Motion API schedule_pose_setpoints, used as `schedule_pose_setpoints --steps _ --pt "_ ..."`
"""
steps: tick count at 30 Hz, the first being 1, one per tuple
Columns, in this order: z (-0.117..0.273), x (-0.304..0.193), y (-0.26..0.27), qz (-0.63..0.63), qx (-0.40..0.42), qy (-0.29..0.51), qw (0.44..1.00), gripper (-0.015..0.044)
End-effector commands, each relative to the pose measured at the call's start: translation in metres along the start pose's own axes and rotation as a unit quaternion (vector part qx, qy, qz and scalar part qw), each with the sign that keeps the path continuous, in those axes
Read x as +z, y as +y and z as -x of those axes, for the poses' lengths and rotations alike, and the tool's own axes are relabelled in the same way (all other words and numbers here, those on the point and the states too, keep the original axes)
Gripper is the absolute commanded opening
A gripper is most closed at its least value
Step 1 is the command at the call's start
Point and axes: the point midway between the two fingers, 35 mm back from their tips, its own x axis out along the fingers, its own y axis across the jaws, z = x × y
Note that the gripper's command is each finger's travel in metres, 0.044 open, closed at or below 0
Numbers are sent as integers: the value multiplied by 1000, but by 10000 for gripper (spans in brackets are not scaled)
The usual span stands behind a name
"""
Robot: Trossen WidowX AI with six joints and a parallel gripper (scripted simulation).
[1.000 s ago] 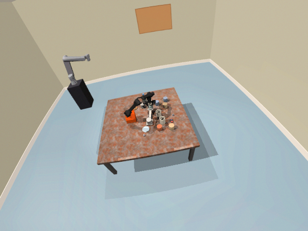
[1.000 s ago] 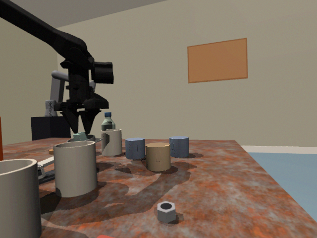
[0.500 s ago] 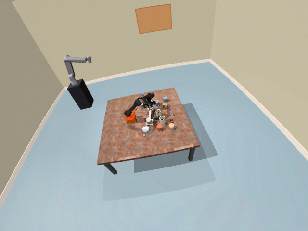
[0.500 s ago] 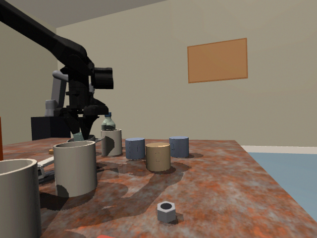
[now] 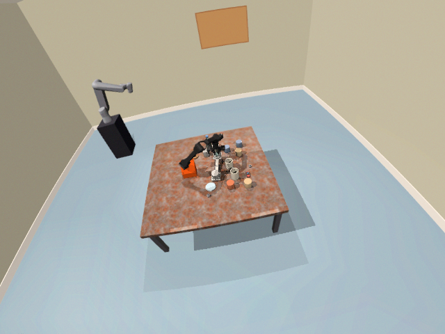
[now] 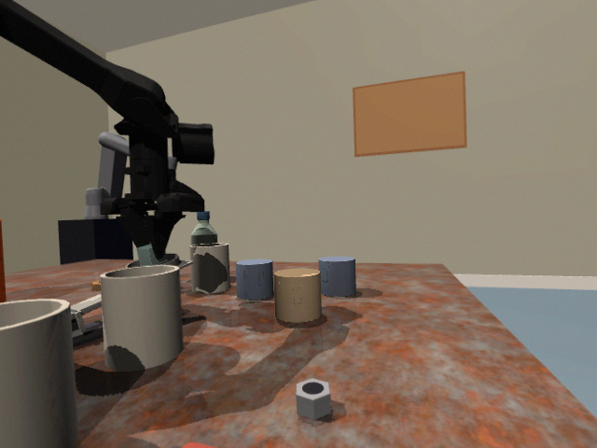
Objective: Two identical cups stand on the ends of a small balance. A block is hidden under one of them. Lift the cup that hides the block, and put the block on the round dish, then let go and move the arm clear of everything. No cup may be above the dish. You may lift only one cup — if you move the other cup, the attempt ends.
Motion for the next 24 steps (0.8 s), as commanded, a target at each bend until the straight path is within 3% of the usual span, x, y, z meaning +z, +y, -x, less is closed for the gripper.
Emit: schedule_pose_setpoints --steps 1,12,18,24 --pt "23 3 -2 -2 -2 -5 1000 0" --pt "84 1 1 0 -2 -4 1000 0" --pt "85 -5 -2 0 -1 -7 1000 0" --pt "78 -45 -21 -1 3 -27 1000 0"
